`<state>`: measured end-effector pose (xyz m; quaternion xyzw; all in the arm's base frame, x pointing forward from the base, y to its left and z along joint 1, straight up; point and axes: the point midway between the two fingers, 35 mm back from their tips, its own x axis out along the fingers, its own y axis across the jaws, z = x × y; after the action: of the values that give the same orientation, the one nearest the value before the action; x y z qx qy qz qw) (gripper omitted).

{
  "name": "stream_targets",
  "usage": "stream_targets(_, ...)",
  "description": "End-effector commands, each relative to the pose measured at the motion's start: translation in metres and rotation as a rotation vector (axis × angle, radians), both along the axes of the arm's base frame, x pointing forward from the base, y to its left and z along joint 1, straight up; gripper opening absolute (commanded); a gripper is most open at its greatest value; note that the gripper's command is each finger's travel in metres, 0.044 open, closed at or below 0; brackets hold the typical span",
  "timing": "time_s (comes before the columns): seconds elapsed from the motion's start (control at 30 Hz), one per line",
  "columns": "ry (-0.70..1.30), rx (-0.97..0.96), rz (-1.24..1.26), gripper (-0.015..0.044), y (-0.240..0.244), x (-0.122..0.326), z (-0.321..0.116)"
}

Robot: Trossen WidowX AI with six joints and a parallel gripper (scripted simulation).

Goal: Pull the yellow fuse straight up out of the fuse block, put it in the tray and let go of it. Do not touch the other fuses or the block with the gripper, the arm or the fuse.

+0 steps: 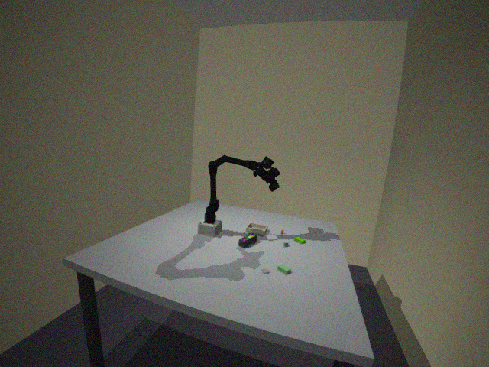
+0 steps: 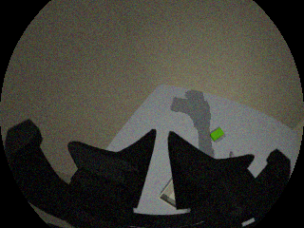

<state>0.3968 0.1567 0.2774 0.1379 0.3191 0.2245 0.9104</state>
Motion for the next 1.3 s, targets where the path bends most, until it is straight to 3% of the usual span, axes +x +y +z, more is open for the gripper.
stream_targets(0.0,0.147,-0.074,-0.115,0.0074,-0.041,0.007,-0.05)
stream_targets(0.27,0.494,-0.193,-0.368,0.0074,-0.139,-0.017,-0.147)
stream_targets(0.6,0.963,-0.302,-0.588,0.0074,-0.221,-0.109,-0.229)
stream_targets(1.27,0.973,-0.304,-0.591,0.0074,-0.224,-0.111,-0.242)
